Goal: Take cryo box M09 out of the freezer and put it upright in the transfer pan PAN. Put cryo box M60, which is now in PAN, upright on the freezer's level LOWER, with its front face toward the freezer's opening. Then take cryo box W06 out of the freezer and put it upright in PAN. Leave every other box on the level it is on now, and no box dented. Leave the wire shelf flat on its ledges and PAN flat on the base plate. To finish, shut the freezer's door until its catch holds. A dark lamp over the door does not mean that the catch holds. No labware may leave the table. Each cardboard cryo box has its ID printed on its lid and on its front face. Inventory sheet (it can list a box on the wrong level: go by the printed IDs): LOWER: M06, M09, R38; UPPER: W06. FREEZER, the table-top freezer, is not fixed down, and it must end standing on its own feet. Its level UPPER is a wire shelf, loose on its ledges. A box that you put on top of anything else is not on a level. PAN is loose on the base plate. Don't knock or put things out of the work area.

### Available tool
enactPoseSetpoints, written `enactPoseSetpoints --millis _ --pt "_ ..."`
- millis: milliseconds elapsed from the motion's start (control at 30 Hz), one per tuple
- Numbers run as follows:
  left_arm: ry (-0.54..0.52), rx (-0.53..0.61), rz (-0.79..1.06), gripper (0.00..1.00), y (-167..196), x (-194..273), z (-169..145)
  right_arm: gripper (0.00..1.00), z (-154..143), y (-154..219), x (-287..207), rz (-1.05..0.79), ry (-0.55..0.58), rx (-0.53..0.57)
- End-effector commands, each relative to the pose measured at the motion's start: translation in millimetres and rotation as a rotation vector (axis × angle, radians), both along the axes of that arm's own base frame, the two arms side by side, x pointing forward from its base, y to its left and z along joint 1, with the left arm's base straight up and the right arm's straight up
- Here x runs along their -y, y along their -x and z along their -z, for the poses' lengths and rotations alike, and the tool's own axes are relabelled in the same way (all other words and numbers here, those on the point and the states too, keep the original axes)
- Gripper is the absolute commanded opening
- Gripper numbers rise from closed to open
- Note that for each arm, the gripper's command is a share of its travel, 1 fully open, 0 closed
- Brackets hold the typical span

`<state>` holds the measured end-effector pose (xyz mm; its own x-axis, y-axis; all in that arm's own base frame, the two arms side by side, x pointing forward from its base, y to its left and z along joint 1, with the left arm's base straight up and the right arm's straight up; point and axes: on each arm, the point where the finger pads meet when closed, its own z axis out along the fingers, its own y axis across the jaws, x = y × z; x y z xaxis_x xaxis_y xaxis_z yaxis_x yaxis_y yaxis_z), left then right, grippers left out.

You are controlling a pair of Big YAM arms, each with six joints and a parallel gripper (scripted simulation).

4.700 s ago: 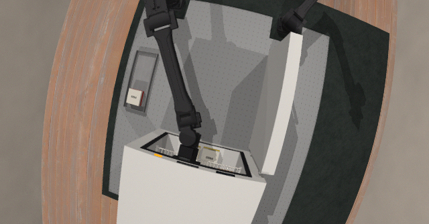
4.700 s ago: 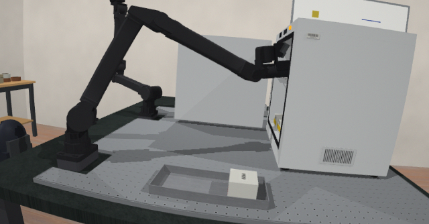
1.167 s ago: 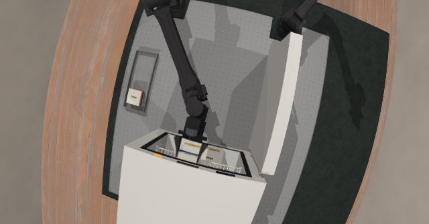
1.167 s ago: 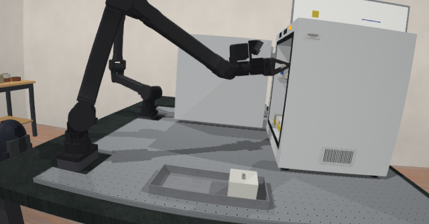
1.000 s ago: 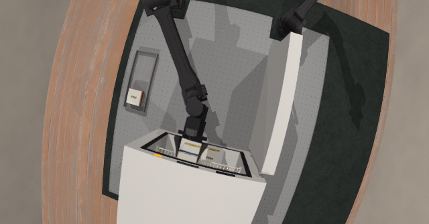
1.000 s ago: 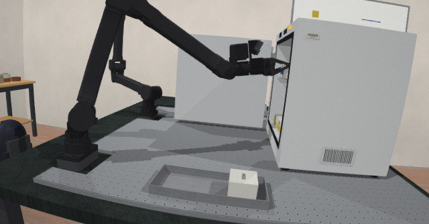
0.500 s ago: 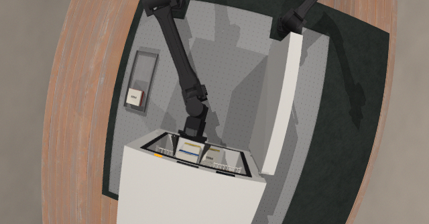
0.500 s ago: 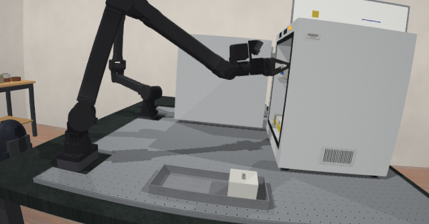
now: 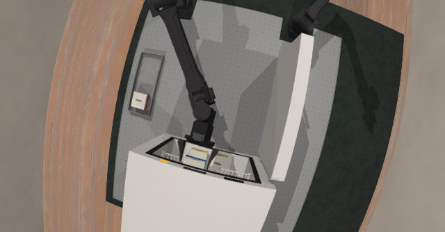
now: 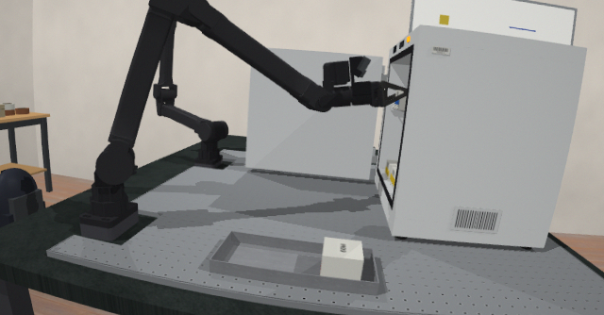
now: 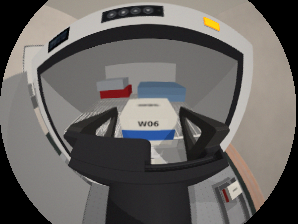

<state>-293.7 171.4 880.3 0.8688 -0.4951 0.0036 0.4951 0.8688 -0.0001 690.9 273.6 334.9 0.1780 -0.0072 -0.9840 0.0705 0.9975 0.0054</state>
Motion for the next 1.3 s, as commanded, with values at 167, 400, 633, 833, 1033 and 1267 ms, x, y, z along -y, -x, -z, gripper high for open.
enactPoseSetpoints --millis 167,400,633,833,1033,1267 --pt "-0.017 -0.028 0.011 0.00 -14.3 8.4 -4.2 1.00 -20.9 19.2 -4.3 -0.008 -0.013 0.041" --pt "-0.017 -0.028 0.011 0.00 -14.3 8.4 -4.2 1.00 10.2 19.5 -9.4 -0.008 0.007 0.003" --pt "-0.017 -0.028 0.011 0.00 -14.3 8.4 -4.2 1.00 -19.7 38.9 -5.4 -0.008 -0.013 0.040" --pt "-0.017 -0.028 0.011 0.00 -14.3 8.4 -4.2 1.00 -4.7 44.9 -8.4 -0.008 -0.002 0.021" --pt "-0.017 -0.028 0.011 0.00 -14.3 8.4 -4.2 1.00 -18.7 55.3 -6.4 -0.008 -0.013 0.038" --pt "-0.017 -0.028 0.011 0.00 -14.3 8.4 -4.2 1.00 -6.5 63.7 -9.1 -0.008 -0.004 0.023"
